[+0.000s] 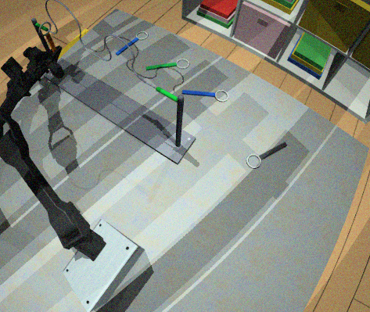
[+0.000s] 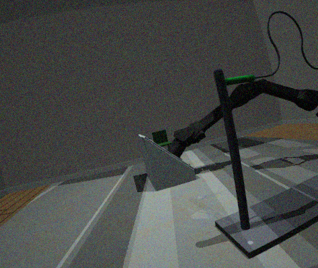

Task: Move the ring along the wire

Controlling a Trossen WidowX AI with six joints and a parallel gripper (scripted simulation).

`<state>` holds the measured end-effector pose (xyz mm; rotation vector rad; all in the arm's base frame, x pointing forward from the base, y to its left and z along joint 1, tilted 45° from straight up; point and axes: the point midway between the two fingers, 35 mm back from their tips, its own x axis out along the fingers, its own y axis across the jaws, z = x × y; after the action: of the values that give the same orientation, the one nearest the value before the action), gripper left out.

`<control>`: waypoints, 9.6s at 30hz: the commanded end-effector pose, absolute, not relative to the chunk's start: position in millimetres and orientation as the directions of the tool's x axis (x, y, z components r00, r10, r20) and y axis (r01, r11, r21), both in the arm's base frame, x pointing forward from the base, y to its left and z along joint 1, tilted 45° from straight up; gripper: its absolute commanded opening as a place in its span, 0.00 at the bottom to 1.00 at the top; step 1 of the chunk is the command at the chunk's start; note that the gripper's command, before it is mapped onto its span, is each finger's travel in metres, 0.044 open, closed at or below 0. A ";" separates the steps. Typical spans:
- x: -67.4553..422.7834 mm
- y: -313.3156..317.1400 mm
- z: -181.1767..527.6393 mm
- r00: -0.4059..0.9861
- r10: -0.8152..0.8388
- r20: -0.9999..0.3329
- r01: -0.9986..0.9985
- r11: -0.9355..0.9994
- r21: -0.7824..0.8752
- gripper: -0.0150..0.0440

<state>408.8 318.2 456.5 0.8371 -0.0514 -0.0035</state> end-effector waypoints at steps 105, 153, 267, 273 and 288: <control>348.8 155.9 390.5 0.887 -0.083 -0.455 0.017 0.989 -0.146 0.00; 346.2 79.0 429.5 0.878 -0.346 -0.330 0.021 0.717 -0.697 0.00; 345.2 62.9 469.0 0.881 -0.094 -0.463 -0.048 0.957 -0.286 0.00; 345.5 65.3 468.0 0.882 -0.048 -0.470 -0.056 0.977 -0.204 0.00; 346.1 71.5 466.5 0.882 0.069 -0.466 -0.075 0.997 0.005 0.00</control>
<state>349.0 70.7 464.4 -0.0704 0.4952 0.0561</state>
